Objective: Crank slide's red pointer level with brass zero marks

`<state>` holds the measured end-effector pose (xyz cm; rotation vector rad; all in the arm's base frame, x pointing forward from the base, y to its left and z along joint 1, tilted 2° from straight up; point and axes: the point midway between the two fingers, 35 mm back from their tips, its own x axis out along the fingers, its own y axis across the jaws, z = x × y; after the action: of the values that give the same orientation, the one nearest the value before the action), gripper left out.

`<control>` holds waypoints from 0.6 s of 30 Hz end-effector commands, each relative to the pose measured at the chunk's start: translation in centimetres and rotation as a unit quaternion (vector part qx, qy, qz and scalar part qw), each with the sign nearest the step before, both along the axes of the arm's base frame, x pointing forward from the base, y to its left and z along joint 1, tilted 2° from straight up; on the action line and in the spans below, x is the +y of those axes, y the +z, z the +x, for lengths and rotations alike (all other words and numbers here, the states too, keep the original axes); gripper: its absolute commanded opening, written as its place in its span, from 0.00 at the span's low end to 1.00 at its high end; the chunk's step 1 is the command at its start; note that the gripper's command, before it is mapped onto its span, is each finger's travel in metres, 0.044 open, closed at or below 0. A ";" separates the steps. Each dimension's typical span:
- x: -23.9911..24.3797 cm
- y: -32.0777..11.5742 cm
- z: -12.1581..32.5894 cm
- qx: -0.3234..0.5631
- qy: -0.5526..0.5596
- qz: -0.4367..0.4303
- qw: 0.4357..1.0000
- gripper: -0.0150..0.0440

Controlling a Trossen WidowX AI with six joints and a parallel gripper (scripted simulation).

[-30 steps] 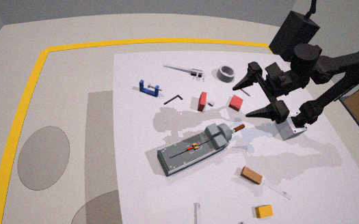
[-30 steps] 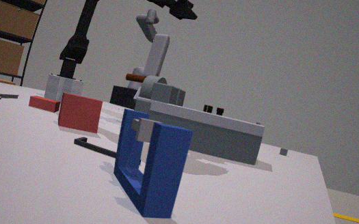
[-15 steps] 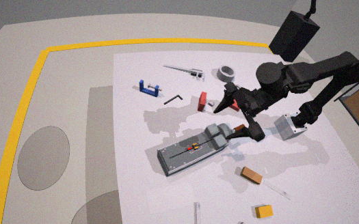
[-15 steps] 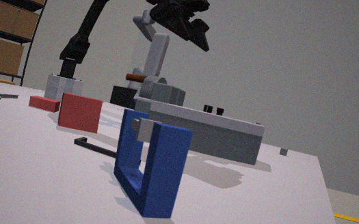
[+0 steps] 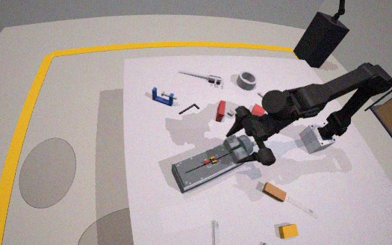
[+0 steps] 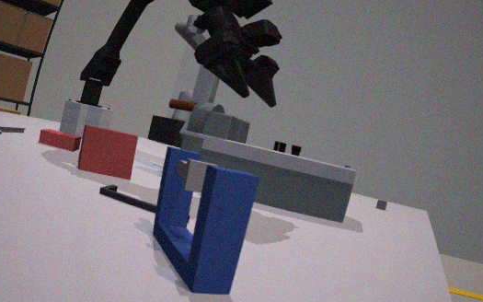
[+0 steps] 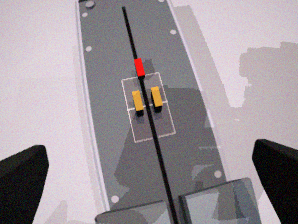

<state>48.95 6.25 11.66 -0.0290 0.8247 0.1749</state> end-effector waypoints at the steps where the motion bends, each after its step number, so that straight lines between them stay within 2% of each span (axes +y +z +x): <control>1: 0.1 0.0 0.1 -0.005 0.005 0.000 1.000 1.00; 14: 0.1 0.1 0.1 -0.005 0.005 0.000 1.000 1.00; 18: 0.1 3.0 0.0 -0.005 0.002 0.001 1.000 1.00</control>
<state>48.90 6.26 12.28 -0.0290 0.8280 0.1754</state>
